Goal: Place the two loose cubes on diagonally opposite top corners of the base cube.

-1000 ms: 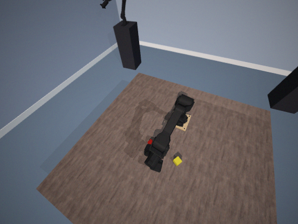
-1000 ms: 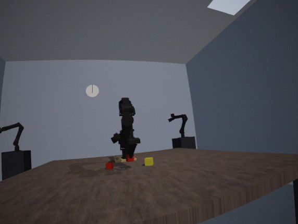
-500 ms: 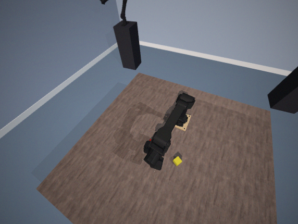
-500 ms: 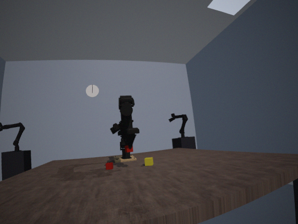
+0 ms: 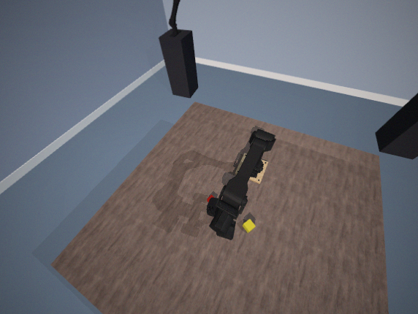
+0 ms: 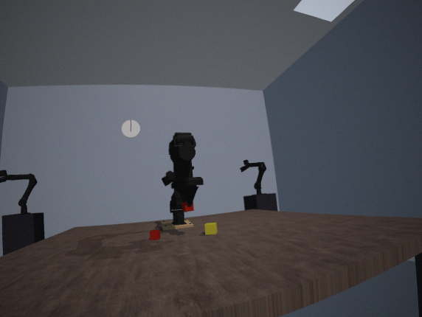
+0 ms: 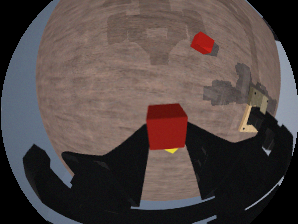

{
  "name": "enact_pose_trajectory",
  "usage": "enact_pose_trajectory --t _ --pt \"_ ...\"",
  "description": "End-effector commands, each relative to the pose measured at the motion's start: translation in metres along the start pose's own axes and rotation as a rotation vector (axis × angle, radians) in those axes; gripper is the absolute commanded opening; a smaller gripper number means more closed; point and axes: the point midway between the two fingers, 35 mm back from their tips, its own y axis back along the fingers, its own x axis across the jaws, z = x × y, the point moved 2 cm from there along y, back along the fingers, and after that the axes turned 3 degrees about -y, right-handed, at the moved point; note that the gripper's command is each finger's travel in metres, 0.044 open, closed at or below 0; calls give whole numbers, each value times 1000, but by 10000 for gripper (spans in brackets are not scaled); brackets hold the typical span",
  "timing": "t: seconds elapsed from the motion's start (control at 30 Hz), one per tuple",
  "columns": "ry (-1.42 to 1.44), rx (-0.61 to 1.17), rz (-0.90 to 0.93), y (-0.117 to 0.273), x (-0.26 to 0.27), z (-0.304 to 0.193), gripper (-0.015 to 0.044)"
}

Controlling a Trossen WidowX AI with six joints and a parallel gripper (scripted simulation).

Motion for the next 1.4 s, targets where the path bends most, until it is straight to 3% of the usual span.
enact_pose_trajectory --t 0.0,1.1,1.37 --pt "11 -4 2 -3 -1 -12 105" --pt "123 5 2 -32 -26 -110 105" --pt "128 5 2 -33 -28 -114 105"
